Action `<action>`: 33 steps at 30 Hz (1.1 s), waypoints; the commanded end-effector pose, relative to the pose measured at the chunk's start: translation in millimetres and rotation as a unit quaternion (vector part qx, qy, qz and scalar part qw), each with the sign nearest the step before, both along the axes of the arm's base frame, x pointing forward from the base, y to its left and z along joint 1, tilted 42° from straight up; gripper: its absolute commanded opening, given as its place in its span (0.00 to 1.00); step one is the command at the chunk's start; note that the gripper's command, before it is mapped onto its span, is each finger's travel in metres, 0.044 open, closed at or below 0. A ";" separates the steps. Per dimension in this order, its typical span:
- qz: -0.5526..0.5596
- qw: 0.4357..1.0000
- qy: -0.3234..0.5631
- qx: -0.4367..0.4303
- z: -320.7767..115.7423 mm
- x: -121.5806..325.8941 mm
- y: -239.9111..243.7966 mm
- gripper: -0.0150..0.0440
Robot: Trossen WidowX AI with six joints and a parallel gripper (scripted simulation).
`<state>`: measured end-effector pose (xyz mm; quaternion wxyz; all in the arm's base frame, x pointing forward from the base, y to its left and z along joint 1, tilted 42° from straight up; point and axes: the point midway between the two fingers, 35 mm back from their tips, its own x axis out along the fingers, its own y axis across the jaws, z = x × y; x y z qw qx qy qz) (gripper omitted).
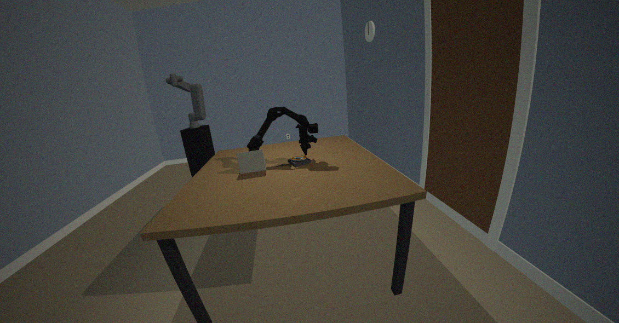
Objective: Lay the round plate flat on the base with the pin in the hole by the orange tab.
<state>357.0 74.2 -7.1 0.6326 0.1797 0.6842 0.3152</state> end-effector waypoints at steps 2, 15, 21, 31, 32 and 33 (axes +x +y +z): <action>0.003 1.000 0.005 -0.003 -7.1 -1.2 -4.2 0.25; 0.003 1.000 0.005 -0.003 -15.2 -1.4 -15.6 0.25; 0.003 1.000 0.005 -0.003 -19.1 -2.9 -21.1 0.25; 0.003 1.000 0.005 -0.004 -23.8 -7.8 -29.7 0.25; 0.003 1.000 0.006 -0.004 -24.2 -8.3 -30.4 0.25; 0.003 1.000 0.006 -0.004 -24.5 -8.7 -31.1 0.25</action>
